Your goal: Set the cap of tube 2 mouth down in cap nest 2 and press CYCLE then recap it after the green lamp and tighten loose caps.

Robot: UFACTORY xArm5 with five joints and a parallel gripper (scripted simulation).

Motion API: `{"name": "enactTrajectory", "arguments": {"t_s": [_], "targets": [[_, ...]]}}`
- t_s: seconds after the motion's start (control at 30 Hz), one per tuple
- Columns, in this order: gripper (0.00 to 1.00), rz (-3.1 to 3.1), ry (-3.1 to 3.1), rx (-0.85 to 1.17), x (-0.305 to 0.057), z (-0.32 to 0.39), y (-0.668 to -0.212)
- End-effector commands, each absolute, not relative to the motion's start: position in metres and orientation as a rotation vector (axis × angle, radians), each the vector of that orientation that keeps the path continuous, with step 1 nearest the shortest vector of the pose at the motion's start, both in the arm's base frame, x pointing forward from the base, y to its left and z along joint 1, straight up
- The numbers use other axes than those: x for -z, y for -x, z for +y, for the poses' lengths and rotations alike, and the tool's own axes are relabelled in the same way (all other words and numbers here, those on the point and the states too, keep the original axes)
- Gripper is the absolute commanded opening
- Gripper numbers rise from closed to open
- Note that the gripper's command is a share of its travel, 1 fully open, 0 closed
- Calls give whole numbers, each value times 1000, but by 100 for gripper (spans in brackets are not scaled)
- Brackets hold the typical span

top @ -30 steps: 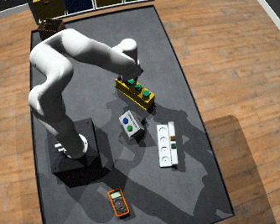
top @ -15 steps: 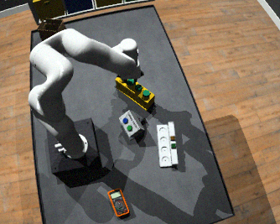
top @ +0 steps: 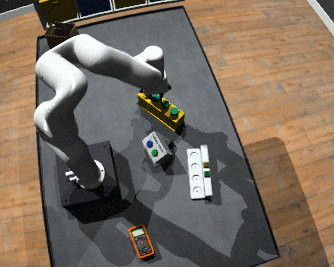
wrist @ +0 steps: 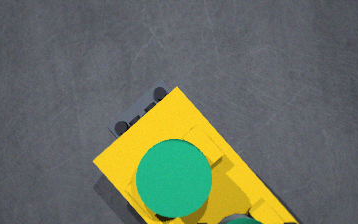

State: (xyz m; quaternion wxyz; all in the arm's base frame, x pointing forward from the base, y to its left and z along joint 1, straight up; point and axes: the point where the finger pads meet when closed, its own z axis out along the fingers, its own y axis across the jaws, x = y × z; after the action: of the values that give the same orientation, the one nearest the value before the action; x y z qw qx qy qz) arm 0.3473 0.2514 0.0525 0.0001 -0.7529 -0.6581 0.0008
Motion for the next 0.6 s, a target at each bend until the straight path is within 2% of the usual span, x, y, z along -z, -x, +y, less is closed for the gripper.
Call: {"name": "enactTrajectory", "arguments": {"t_s": [0.0,0.57], "targets": [[0,-2331,2111,2,-54,252,-348],[0,-2922,1164,0,-54,252,-348]]}}
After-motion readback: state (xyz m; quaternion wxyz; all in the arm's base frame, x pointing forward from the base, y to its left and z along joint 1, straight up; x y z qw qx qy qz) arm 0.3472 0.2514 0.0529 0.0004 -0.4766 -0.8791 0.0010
